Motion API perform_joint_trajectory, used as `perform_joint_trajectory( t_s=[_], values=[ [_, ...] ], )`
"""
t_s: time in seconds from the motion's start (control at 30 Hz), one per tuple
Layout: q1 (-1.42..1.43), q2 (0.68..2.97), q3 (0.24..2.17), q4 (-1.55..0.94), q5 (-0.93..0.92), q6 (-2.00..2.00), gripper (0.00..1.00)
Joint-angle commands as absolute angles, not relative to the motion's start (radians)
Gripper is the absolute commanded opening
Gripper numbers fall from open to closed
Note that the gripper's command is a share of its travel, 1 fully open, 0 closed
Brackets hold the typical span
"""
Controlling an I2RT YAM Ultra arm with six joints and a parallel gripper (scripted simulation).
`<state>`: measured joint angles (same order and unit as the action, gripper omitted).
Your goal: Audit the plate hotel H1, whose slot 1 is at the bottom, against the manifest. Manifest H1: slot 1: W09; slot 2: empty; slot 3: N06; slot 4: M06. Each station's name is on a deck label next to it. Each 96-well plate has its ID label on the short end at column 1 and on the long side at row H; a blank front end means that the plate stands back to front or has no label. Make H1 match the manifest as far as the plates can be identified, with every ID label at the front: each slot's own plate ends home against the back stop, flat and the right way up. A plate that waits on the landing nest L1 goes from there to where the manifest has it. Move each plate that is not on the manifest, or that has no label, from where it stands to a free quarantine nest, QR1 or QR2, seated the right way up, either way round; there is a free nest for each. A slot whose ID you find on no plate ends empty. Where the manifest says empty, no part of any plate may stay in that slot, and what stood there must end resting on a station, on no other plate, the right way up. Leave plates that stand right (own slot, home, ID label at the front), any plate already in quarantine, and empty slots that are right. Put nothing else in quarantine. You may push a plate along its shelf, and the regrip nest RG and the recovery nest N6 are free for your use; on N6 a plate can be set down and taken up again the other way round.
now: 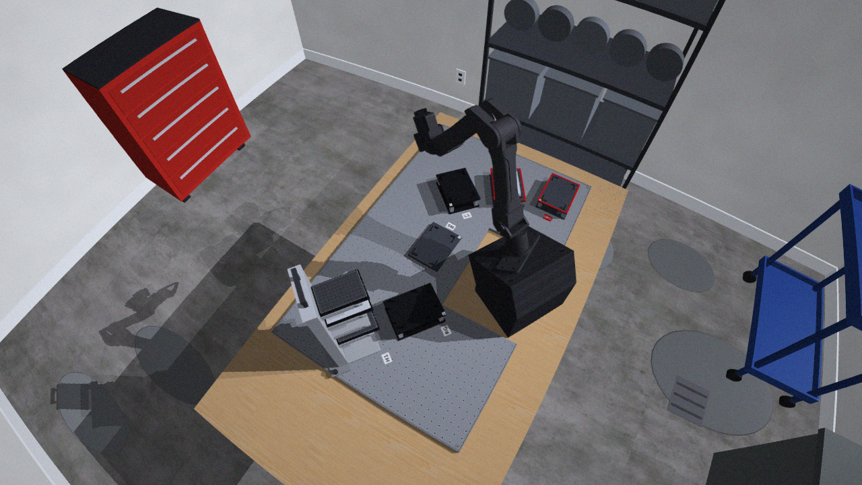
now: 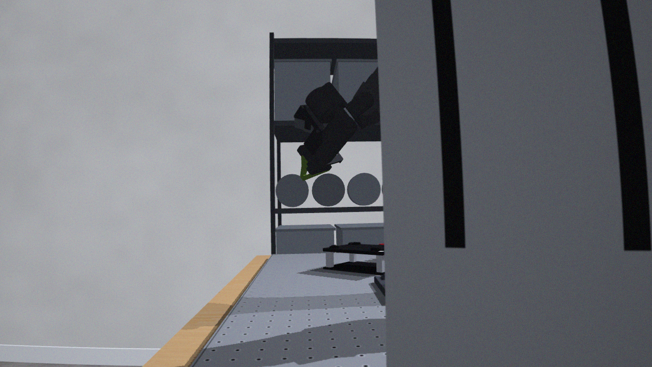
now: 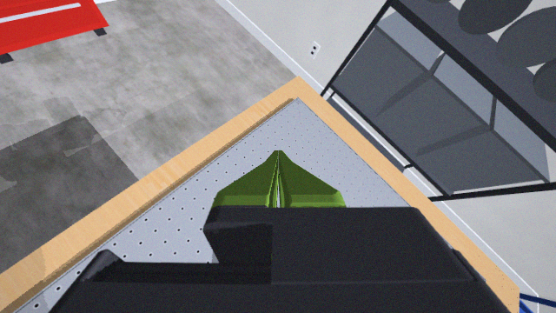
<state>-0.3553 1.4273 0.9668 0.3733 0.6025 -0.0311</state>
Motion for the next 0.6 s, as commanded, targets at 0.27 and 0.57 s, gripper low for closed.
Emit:
perform_joint_trajectory(
  t_s=[0.27,0.57],
  values=[
    [-0.299,1.371,1.014,0.189,0.56,0.004,0.0],
    [-0.235,1.36,1.008,0.112,0.58,0.029,0.0]
  ],
)
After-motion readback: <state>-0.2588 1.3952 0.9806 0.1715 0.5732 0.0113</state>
